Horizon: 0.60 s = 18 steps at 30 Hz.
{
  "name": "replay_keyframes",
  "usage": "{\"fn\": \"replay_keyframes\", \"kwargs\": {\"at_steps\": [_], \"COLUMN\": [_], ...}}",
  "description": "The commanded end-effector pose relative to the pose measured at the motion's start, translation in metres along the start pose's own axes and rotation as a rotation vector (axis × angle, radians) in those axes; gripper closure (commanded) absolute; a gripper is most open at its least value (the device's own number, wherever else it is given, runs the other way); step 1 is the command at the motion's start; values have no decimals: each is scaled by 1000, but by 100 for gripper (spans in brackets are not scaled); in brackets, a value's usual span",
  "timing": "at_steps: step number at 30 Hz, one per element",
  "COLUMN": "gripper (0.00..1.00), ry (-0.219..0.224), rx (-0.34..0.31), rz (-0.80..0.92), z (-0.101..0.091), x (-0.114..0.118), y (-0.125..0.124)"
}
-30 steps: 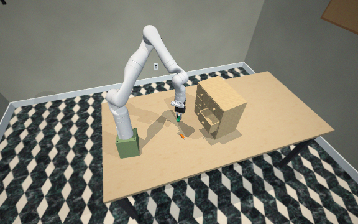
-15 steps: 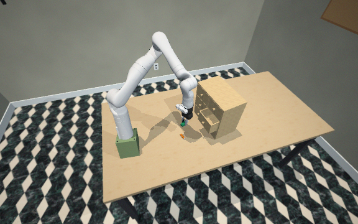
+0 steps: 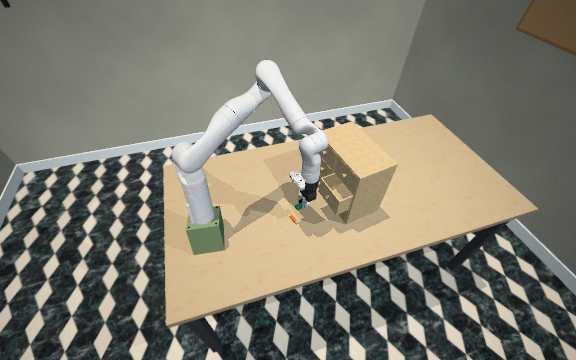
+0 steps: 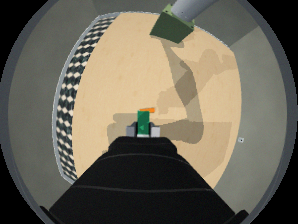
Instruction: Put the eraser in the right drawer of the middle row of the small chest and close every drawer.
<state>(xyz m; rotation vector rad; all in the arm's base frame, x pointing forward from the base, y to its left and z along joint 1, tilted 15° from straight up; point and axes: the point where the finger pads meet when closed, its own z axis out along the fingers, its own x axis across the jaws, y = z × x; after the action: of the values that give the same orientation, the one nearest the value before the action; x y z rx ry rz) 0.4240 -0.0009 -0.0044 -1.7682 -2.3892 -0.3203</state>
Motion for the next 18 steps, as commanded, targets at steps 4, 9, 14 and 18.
{"fn": "replay_keyframes", "kwargs": {"at_steps": [4,9,14,18], "gripper": [55,55,55,55], "ry": [-2,-2,-2,-2], "rx": [3,4,4,4], "rz": [27,31,31,31], "z": [1,1,-1,-3], "x": [-8,-9,-9,-9], "y": [-2,-2,-2,-2]}}
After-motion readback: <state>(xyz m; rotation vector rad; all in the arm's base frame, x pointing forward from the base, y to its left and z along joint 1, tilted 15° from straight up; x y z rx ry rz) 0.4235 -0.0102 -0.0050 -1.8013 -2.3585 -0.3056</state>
